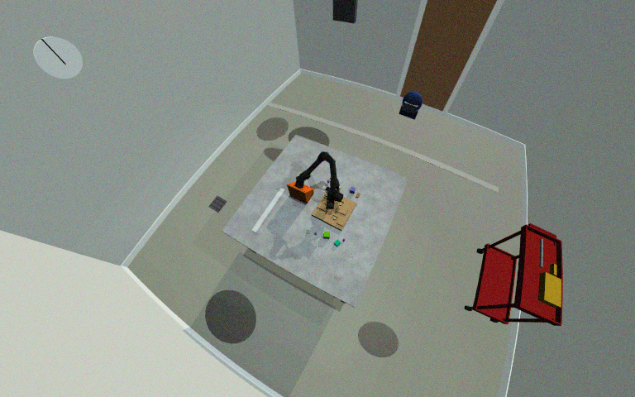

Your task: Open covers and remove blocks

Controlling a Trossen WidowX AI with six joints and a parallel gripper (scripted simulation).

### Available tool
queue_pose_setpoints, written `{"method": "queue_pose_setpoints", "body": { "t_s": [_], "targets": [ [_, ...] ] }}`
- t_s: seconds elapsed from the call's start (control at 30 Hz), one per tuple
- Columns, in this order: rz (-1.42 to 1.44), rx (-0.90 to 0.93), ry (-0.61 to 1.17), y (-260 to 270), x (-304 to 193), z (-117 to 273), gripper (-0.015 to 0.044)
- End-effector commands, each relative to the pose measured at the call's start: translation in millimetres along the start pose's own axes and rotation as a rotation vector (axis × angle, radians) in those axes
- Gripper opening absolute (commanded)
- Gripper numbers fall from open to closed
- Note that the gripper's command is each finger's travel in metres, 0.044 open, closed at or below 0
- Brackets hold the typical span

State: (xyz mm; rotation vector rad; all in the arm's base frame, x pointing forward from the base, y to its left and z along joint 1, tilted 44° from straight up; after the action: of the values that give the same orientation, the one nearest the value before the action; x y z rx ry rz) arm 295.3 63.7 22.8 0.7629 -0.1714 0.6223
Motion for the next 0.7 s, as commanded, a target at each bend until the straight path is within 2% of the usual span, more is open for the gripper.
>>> {"method": "queue_pose_setpoints", "body": {
  "t_s": [0.0, 0.67],
  "targets": [
    [-0.005, 0.004, -0.004, 0.3, 0.2, -0.3, 0.0144],
    [-0.005, 0.005, -0.004, 0.3, 0.4, -13.3, 0.0144]
  ]
}}
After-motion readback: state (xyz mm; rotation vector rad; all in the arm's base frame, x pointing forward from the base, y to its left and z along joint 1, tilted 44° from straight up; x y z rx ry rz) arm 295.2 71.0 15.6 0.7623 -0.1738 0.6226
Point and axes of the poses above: the point midway between the two fingers, 35 mm back from their tips, its own z axis back along the fingers, its own y axis across the jaws, x = y × z, the point moved 6 cm from there along z, back along the fingers, and after that the axes turned 7 degrees about z, right-handed, at the moved point
